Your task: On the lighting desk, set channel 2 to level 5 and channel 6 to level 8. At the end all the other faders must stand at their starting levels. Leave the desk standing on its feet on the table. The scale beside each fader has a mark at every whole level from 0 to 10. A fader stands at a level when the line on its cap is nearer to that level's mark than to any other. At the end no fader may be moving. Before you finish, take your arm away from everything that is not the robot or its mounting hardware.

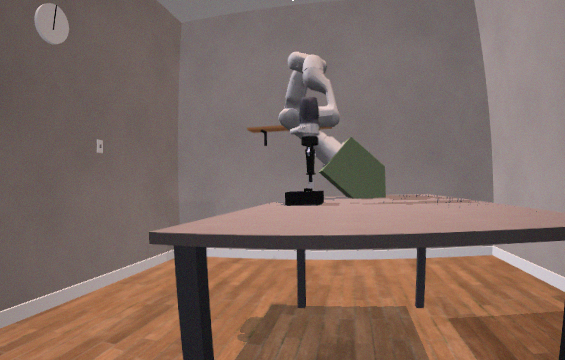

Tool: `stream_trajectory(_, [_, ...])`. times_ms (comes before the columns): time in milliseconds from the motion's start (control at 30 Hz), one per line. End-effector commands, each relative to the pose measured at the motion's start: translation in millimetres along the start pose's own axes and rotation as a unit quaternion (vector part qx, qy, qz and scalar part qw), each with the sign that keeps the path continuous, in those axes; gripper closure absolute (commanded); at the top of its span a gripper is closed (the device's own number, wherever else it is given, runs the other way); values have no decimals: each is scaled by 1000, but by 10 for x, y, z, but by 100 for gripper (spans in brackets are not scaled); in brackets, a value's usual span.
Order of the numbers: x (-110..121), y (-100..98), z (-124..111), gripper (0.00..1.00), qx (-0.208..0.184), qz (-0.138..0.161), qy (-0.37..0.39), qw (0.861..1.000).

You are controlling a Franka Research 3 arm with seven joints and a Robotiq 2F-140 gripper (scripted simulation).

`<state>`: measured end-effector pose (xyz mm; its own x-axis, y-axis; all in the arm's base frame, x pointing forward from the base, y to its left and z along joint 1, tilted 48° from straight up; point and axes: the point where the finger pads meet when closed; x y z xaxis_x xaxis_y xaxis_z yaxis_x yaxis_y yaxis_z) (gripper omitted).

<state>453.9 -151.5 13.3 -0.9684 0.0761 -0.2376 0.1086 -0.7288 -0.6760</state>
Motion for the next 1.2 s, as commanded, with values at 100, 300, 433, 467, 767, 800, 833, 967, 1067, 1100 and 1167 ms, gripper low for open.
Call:
stream_trajectory(100, [-14,0,18,100,0,2,-4,1000])
stream_trajectory(300, [-14,0,18,100,0,2,-4,1000])
stream_trajectory(433, [-14,0,18,100,0,2,-4,1000])
stream_trajectory(467, [-14,0,18,100,0,2,-4,1000])
stream_trajectory(767, [-11,0,0,100,0,2,-4,1000])
stream_trajectory(800, [-10,0,-6,100,0,2,-4,1000])
stream_trajectory(833, [-9,0,-12,100,0,2,-4,1000])
stream_trajectory(967, [-5,0,-34,100,0,2,-4,1000])
stream_trajectory(1067, [-4,0,-41,100,0,2,-4,1000])
stream_trajectory(1100, [-4,0,-42,100,0,2,-4,1000])
stream_trajectory(1167, [-4,0,-42,100,0,2,-4,1000])
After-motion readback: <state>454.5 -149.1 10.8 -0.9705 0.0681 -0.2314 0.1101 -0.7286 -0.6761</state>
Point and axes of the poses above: the point where the finger pads meet when closed, its own y axis out along the fingers, its own x axis across the jaws, z = x × y, and after that the axes turned 9 degrees about y, right-handed
